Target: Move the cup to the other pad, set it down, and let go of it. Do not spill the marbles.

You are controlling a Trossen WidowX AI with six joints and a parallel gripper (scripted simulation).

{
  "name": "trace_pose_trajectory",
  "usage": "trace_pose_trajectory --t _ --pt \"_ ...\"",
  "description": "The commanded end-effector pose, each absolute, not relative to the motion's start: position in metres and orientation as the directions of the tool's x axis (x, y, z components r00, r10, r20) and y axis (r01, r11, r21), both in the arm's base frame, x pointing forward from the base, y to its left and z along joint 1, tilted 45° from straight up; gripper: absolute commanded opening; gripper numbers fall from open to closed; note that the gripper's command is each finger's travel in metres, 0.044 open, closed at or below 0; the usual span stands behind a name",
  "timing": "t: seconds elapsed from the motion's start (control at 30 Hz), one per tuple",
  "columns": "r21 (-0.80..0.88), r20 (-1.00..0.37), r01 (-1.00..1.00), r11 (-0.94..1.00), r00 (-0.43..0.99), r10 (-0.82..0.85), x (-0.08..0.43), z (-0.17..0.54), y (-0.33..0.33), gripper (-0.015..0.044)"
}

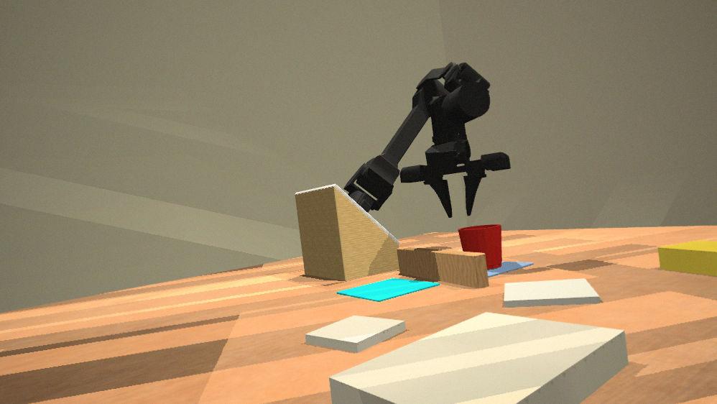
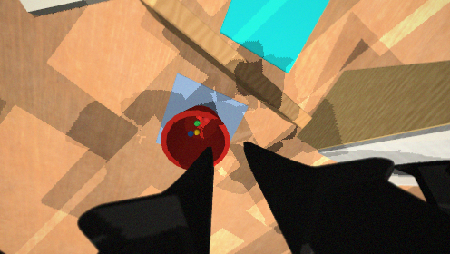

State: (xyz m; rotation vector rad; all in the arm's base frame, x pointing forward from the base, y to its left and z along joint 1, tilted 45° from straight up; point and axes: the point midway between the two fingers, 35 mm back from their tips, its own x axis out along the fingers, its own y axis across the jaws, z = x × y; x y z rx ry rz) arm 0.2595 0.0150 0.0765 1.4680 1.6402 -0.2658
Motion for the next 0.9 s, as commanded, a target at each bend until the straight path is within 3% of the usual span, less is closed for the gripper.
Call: trace_pose_trajectory --t 0.0,0.87 --pt "0.383 -0.714 0.883 0.272 0.096 0.694 0.259 0.072 0.02 0.0148" --pt "0.383 -0.713 0.883 0.271 0.096 0.695 0.264 0.042 0.049 0.0148"
